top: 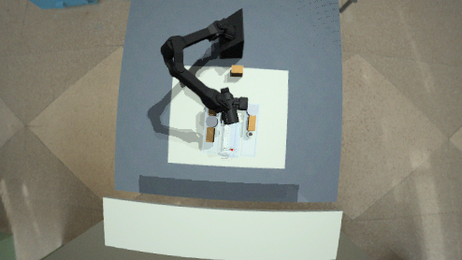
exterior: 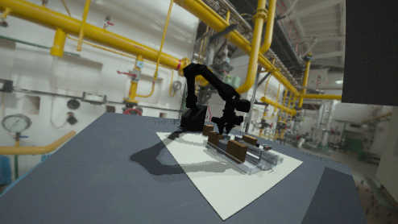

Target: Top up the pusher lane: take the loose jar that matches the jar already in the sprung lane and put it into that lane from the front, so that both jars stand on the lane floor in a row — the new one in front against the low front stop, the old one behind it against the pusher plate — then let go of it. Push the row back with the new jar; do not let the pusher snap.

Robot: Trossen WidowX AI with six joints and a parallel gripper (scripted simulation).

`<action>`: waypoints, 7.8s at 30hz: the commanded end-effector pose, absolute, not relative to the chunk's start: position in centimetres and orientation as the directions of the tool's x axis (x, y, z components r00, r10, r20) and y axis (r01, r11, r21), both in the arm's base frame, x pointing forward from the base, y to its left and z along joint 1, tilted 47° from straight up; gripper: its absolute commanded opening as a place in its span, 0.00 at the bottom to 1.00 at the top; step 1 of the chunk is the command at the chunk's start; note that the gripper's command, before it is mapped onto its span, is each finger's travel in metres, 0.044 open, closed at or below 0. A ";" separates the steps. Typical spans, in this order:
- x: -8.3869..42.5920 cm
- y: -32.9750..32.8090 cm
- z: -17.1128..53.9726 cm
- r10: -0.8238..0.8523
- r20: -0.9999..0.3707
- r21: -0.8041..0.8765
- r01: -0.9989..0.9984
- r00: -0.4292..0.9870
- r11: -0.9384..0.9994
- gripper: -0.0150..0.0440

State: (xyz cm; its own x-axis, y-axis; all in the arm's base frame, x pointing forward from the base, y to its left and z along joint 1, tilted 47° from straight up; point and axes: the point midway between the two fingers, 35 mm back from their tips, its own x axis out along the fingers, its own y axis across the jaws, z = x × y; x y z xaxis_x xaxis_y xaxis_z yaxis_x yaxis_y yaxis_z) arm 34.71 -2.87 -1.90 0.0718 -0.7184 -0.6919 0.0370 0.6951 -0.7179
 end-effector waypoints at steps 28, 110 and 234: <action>35.6 -2.8 -1.6 -0.719 -0.688 -0.717 0.055 0.096 0.694 0.25; 36.1 -3.9 -2.6 -0.719 -0.688 -0.718 0.055 0.096 0.694 0.25; 34.5 -3.1 -2.2 -0.719 -0.688 -0.718 0.055 0.096 0.694 0.74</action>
State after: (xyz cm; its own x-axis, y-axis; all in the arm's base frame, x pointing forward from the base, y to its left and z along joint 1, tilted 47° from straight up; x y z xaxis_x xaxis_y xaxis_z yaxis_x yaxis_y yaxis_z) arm 34.51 -3.37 -2.53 0.0936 -0.7213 -0.6862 0.0500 0.6918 -0.7204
